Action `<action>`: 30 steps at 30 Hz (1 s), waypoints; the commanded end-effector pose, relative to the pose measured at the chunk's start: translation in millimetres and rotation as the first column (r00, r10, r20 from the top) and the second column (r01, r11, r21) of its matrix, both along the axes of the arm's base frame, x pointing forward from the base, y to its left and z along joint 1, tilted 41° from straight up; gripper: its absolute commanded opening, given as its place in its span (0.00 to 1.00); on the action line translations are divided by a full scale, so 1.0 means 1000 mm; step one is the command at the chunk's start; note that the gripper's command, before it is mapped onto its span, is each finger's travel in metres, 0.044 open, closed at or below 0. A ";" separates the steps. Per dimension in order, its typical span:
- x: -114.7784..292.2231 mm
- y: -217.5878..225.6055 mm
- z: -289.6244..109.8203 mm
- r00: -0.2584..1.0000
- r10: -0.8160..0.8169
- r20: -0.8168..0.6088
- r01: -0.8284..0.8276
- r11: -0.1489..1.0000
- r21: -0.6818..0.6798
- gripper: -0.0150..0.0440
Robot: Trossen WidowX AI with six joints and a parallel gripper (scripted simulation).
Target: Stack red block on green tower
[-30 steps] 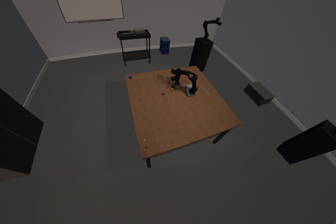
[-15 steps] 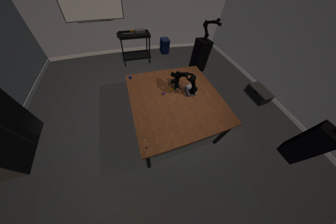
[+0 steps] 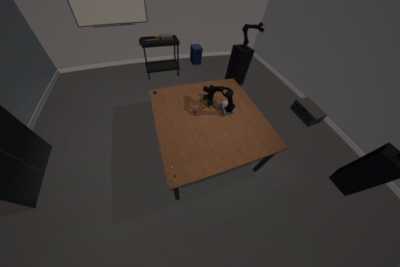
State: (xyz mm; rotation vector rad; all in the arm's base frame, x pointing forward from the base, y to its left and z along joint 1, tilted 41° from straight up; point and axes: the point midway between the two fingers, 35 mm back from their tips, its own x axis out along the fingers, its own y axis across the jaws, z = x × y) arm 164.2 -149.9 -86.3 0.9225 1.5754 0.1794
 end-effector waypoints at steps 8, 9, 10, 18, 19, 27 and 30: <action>0.001 0.000 0.000 1.000 -0.006 0.002 0.006 1.000 0.002 0.25; 0.001 -0.001 0.001 1.000 -0.006 0.002 0.006 1.000 0.002 0.25; 0.000 -0.003 0.003 1.000 -0.006 0.002 0.006 1.000 0.002 0.25; 0.000 0.000 0.000 1.000 -0.001 -0.001 0.001 1.000 0.002 0.61; 0.000 0.000 0.000 1.000 -0.001 -0.001 0.001 1.000 0.002 0.65; 0.000 0.000 0.000 1.000 -0.001 -0.001 0.001 1.000 0.002 1.00; 0.000 0.000 0.000 1.000 -0.001 -0.001 0.001 1.000 0.002 1.00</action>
